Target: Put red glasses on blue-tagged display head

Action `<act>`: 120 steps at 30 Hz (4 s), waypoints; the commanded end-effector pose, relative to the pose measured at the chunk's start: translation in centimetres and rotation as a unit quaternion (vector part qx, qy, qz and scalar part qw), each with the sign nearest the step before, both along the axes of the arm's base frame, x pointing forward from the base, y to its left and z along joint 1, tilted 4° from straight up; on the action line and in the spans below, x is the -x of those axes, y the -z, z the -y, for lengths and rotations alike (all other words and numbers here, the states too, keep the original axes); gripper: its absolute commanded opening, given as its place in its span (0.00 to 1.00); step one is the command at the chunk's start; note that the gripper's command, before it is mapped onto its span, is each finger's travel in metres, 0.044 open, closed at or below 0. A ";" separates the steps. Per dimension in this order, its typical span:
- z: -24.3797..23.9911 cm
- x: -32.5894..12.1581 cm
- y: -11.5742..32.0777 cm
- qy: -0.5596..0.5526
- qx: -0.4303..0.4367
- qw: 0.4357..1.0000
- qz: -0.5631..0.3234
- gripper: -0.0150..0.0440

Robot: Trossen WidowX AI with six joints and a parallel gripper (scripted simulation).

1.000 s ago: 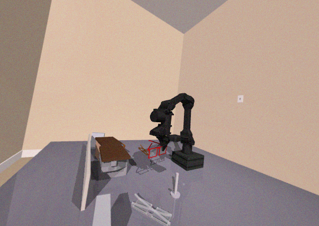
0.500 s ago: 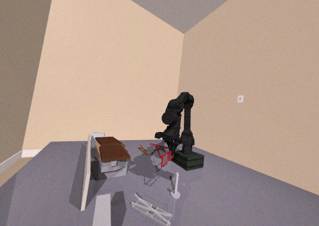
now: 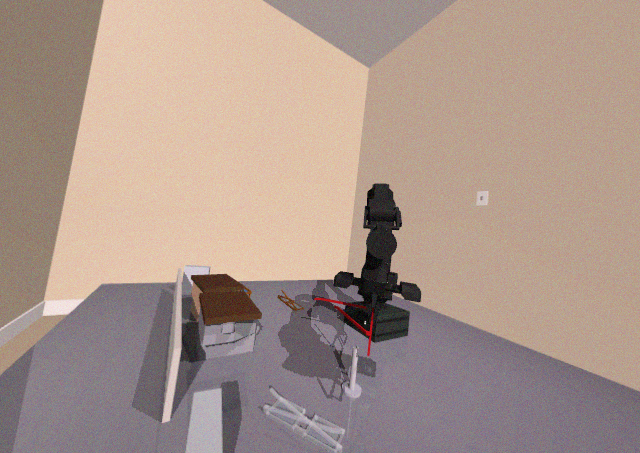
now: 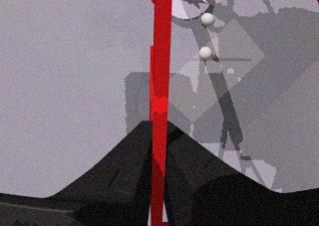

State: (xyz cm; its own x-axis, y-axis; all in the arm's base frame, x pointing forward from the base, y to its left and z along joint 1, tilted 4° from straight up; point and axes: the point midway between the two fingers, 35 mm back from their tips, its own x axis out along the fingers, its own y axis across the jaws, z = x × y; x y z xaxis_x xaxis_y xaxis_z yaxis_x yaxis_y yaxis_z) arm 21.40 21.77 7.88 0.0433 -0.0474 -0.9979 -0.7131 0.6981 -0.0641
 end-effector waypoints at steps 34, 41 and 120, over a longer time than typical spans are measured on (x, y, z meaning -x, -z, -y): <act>-0.3 1.1 6.2 -0.003 0.001 1.000 -0.003 0.25; -0.4 1.6 6.2 -0.003 0.001 1.000 -0.004 0.25; 1.2 6.9 6.4 -0.003 0.002 1.000 -0.006 0.25</act>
State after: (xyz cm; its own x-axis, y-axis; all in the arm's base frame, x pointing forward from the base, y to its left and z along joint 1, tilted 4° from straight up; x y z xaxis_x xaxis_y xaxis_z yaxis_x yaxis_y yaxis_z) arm 14.82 20.79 1.62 0.0385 -0.0483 -0.9981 -0.7206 0.6906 -0.0612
